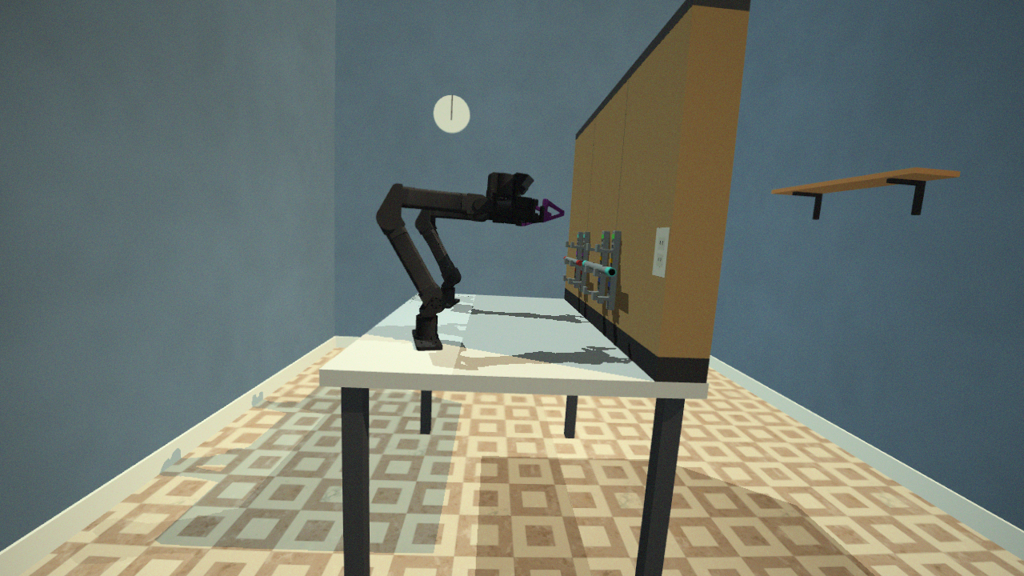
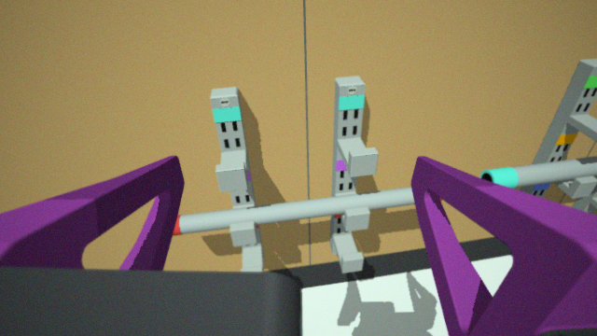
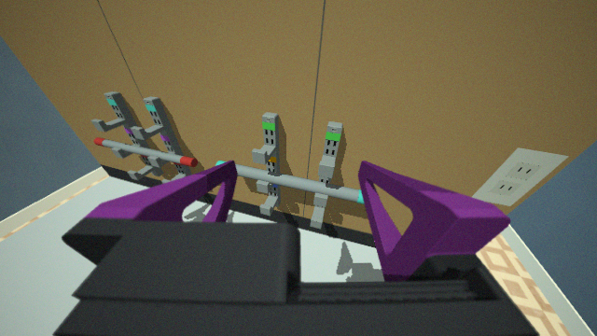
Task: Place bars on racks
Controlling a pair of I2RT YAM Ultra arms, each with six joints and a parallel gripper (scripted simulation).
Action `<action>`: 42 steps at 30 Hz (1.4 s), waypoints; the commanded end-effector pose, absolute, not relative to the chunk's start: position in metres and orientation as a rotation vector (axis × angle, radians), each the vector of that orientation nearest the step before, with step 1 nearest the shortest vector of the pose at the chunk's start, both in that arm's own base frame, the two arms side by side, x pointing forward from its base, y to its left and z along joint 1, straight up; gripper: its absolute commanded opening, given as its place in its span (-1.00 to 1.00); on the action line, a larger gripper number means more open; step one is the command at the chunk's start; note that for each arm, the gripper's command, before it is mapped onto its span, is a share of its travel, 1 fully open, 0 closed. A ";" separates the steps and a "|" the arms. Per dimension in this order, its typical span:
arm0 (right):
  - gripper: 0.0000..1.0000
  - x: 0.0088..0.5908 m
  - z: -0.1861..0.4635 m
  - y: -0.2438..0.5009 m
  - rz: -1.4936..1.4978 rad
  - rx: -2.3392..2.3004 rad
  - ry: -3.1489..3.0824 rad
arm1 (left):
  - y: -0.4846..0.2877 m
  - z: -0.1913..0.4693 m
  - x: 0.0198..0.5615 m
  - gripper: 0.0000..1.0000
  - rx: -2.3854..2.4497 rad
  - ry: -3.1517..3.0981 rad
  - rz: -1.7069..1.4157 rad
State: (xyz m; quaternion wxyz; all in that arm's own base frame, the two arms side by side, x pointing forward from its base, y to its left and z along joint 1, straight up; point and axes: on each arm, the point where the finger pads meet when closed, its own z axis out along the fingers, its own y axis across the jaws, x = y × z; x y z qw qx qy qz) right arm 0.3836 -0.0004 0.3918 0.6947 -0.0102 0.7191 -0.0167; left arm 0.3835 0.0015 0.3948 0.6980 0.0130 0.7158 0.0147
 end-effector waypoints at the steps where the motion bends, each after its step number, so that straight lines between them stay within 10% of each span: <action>1: 1.00 0.386 0.391 0.003 -0.085 -0.065 1.595 | 0.000 0.391 0.386 1.00 0.070 1.589 0.081; 42: 1.00 0.405 0.340 0.012 -0.518 -0.394 1.609 | -0.002 0.340 0.402 1.00 0.423 1.573 0.489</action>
